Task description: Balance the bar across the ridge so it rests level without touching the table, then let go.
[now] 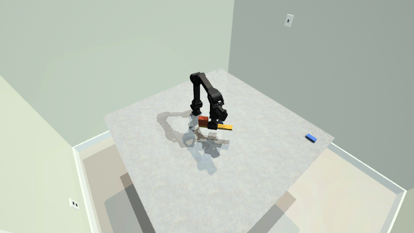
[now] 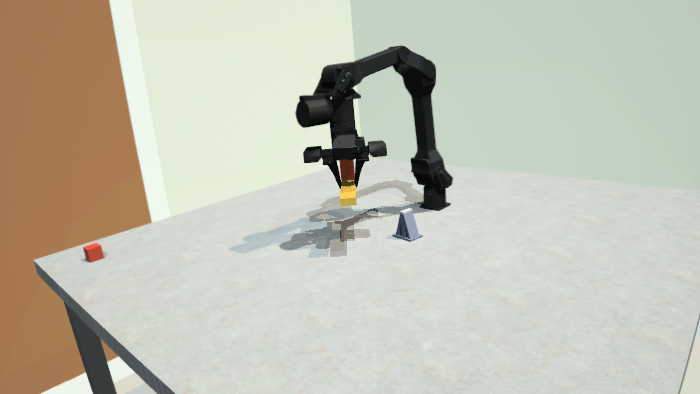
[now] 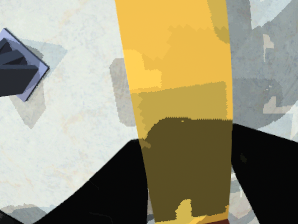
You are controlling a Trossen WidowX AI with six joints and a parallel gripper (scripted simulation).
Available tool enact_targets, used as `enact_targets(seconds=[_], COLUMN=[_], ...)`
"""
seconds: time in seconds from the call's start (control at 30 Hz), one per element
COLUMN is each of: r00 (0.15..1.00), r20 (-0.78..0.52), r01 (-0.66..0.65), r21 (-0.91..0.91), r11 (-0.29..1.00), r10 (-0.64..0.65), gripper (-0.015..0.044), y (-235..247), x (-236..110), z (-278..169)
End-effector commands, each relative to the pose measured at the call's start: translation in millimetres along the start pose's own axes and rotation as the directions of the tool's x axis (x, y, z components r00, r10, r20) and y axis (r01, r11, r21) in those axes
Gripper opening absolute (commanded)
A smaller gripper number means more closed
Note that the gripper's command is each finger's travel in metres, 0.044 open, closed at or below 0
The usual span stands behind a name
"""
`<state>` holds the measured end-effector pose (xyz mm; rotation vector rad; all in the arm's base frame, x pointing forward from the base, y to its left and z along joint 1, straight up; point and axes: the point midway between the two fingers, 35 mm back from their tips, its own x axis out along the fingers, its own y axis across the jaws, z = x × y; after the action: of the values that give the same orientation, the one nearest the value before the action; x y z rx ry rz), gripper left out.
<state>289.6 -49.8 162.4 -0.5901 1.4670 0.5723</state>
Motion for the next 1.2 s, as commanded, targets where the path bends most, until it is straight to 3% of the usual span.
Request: enact_targets(seconds=[0.0,1.17], r00=[1.000,1.000], r20=[0.001,0.006], r01=[0.003,-0.004], r21=[-0.084,-0.614], r11=[0.996,0.789], r10=[-0.003,0.010], gripper=[0.0000,0.0000], y=[15.2,139.2], x=[-2.0,-3.0], z=[9.6,59.1])
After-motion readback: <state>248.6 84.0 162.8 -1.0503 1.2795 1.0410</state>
